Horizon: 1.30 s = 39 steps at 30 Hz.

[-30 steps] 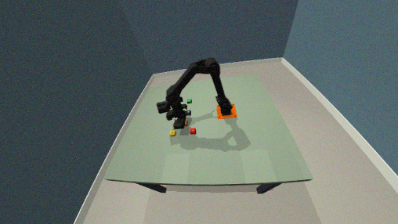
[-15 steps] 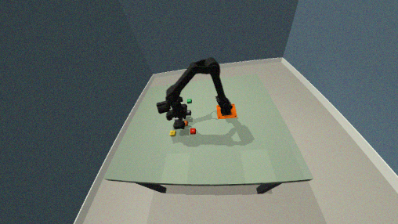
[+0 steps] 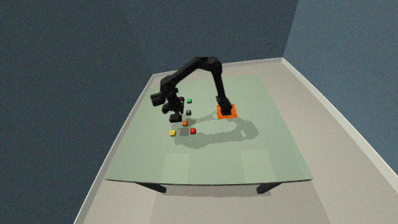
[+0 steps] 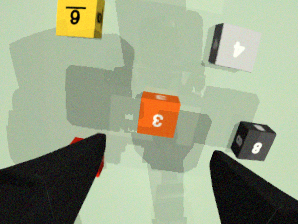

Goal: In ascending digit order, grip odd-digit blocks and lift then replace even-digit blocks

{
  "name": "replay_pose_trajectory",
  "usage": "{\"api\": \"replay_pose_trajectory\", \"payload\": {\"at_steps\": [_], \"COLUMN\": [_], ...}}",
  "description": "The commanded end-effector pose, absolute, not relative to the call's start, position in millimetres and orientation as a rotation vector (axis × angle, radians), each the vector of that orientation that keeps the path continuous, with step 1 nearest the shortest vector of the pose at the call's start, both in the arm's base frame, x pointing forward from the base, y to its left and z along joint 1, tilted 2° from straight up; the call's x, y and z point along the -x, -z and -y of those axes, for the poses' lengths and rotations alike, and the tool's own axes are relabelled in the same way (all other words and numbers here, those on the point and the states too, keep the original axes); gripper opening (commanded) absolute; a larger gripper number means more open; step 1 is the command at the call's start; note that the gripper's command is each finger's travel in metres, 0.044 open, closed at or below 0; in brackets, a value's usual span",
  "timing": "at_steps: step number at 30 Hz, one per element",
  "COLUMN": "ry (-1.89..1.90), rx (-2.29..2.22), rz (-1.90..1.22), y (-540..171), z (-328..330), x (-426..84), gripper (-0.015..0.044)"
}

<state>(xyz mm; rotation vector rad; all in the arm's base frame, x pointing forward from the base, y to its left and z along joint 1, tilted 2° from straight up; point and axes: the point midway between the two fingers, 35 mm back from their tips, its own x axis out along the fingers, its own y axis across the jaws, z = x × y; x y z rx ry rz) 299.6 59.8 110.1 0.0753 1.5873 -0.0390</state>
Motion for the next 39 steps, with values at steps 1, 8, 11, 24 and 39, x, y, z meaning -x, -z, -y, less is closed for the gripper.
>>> {"api": "replay_pose_trajectory", "payload": {"at_steps": [1, 8, 11, 24, 39], "ry": [0.033, 0.033, 0.033, 0.037, 0.036], "rx": [-0.078, -0.078, -0.078, -0.074, -0.074], "rz": [-1.558, -1.558, -1.558, -1.554, -1.554], "y": [-159, -161, -161, -162, -81], "z": [-58, -58, -58, -10, -12], "x": [-299, -299, -299, -347, -348], "gripper": [0.0190, 0.0120, 0.0120, 0.0120, 0.0400]}}
